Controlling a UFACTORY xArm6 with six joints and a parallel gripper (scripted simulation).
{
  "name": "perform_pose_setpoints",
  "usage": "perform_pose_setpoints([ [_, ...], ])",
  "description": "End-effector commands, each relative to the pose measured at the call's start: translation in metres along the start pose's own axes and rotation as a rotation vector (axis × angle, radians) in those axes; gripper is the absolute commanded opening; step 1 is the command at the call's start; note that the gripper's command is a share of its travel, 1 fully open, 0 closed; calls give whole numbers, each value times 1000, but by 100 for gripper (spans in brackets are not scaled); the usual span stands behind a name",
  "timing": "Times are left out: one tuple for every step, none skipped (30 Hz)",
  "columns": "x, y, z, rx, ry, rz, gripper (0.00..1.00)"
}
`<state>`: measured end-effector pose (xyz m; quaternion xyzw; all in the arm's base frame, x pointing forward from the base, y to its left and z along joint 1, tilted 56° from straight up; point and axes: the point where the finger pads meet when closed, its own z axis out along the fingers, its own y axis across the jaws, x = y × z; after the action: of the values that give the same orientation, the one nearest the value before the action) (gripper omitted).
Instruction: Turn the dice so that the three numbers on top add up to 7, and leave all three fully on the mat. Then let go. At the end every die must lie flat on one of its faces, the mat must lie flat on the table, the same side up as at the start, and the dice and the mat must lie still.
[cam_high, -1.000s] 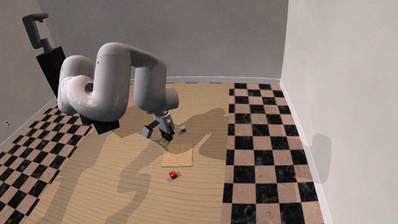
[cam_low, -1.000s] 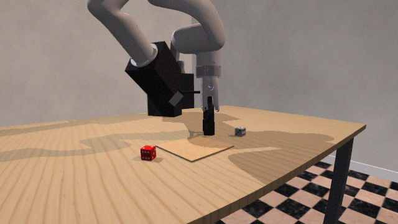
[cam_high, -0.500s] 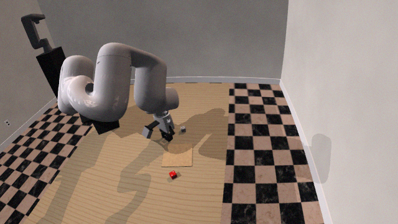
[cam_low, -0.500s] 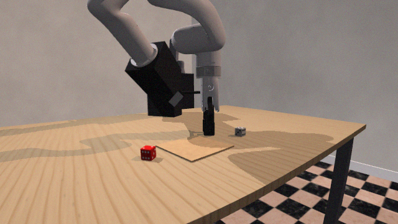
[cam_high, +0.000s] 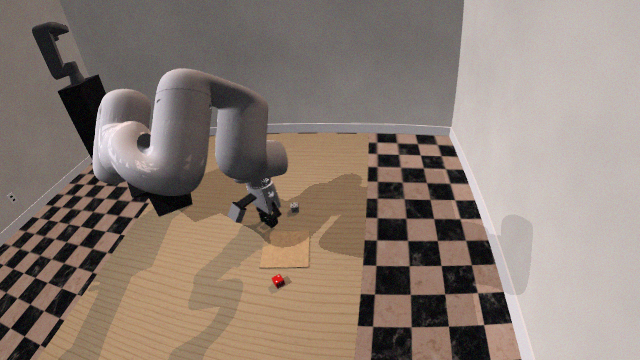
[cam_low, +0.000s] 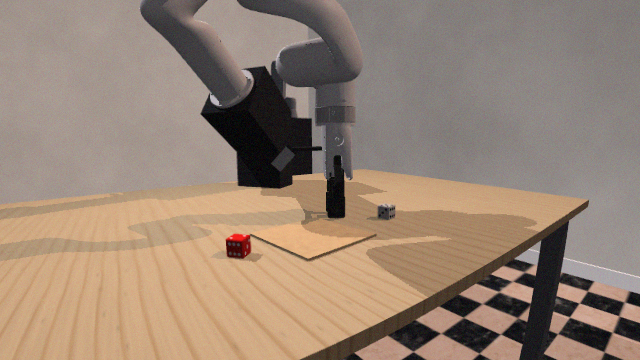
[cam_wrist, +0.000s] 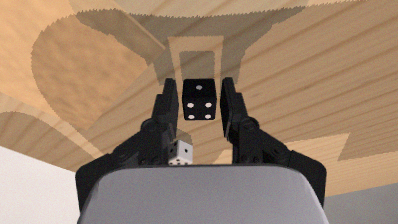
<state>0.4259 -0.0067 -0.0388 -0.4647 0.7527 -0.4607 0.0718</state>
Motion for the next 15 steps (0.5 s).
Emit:
perform_pose_setpoints([
  [-1,0,-1,0,-2,0,42],
  [-1,0,-1,0,-2,0,42],
  [-1,0,-1,0,-2,0,42],
  [-1,0,-1,0,-2,0,42],
  [-1,0,-1,0,-2,0,42],
  [-1,0,-1,0,-2,0,21],
  [-1,0,-1,0,-2,0,21],
  [-1,0,-1,0,-2,0,21],
  [-1,0,-1,0,-2,0,21],
  [-1,0,-1,0,-2,0,21],
  [-1,0,-1,0,-2,0,21],
  [-1,0,-1,0,-2,0,21],
  [-1,0,-1,0,-2,0,21],
  [-1,0,-1,0,-2,0,21],
  [-1,0,-1,0,-2,0,21],
])
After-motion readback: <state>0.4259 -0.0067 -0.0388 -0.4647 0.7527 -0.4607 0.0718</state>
